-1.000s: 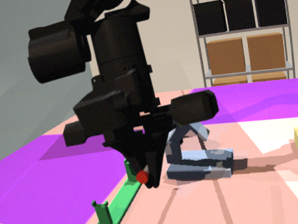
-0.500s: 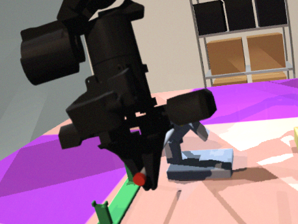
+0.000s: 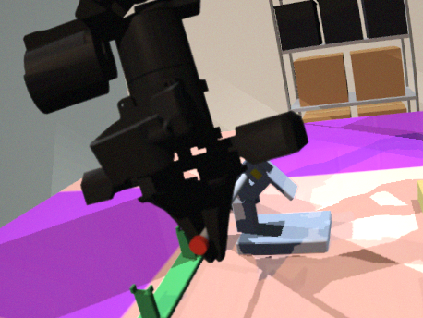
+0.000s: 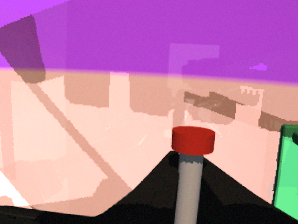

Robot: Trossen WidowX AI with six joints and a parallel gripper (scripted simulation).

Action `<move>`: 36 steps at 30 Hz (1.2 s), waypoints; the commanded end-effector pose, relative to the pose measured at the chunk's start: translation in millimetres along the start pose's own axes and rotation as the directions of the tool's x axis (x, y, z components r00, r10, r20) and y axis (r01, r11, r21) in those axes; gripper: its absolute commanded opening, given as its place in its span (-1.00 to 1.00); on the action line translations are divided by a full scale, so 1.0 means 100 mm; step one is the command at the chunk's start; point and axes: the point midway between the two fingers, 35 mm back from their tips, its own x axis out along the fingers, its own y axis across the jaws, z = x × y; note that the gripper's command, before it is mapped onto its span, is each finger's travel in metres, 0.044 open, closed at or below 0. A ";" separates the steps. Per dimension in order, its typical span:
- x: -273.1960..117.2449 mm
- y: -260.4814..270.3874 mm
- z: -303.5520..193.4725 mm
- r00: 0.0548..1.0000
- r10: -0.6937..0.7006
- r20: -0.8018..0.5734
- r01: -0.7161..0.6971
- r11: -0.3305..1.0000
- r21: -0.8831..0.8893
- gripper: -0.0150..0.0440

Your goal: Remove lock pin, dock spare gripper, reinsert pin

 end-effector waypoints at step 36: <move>-0.21 -0.48 0.31 1.000 0.011 -0.008 -0.011 0.999 -0.031 -0.49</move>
